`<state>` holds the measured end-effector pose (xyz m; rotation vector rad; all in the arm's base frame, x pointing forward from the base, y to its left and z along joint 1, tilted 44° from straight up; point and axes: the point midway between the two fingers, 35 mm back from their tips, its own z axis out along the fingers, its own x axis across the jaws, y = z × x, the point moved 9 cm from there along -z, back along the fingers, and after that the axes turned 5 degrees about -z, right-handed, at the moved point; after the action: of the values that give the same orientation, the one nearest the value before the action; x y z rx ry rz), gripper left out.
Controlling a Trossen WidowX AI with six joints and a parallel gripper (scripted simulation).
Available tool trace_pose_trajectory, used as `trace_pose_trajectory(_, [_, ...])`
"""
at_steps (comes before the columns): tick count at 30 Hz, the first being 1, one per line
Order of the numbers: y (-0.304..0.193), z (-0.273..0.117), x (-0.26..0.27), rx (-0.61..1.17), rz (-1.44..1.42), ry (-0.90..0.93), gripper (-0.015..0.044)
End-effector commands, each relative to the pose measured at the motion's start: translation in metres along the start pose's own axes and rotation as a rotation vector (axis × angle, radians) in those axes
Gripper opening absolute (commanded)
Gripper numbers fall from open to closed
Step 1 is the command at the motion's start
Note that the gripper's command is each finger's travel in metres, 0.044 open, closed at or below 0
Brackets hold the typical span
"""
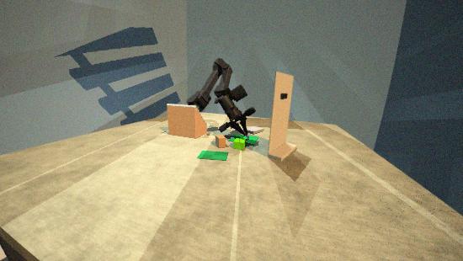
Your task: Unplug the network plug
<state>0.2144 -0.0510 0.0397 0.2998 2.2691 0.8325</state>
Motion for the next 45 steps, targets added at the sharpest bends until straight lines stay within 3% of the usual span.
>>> trace_pose_trajectory(1, [0.000,0.000,0.000,0.000,0.000,0.000,0.0000])
trace_pose_trajectory(6, [0.000,0.000,0.000,0.000,0.000,0.000,0.0000])
trace_pose_trajectory(12, [0.000,0.000,0.000,0.000,0.000,0.000,0.0156])
trace_pose_trajectory(45, [-0.002,-0.027,0.000,0.003,0.005,0.005,0.0156])
